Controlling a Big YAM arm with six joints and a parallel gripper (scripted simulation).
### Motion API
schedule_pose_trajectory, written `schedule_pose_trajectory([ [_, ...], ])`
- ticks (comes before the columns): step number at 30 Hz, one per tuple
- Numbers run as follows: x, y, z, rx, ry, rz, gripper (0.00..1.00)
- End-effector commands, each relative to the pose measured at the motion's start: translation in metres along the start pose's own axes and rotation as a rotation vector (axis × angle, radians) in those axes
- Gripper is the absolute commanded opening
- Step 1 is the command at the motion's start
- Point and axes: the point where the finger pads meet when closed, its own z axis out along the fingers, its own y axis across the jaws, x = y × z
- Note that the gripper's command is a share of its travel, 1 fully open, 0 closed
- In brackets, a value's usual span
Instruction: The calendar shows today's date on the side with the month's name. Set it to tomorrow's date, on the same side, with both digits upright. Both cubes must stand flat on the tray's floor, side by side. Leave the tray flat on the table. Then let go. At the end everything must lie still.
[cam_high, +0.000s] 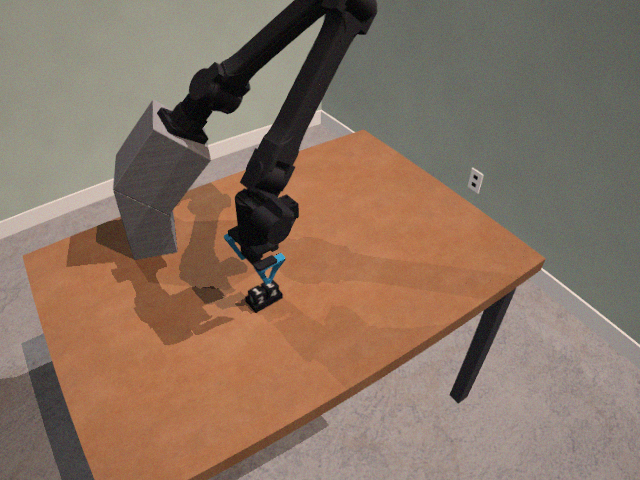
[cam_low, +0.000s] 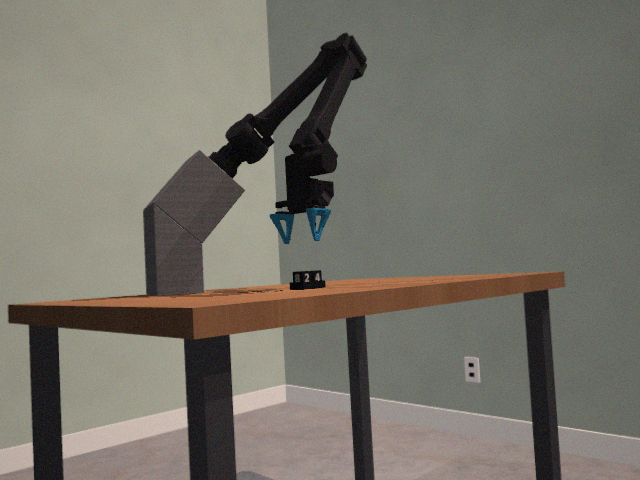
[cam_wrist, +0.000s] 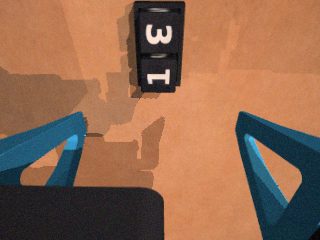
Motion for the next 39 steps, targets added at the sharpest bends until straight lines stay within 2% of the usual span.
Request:
schedule_pose_trajectory([
  [1, 0.002, -0.002, -0.006, 0.009, -0.001, 0.007, 1.0],
  [6, 0.002, -0.003, -0.006, 0.009, -0.001, 0.007, 1.0],
  [8, 0.002, -0.006, -0.011, 0.021, 0.001, 0.0, 1.0],
  [16, 0.002, -0.005, -0.023, 0.02, 0.0, 0.001, 1.0],
  [28, 0.002, -0.013, -0.08, 0.032, 0.003, -0.01, 1.0],
  [33, 0.002, -0.011, -0.088, 0.03, 0.004, -0.008, 1.0],
  [34, 0.007, -0.007, -0.084, 0.011, 0.001, 0.008, 1.0],
  [39, 0.003, -0.01, -0.091, 0.026, 0.003, -0.005, 1.0],
])
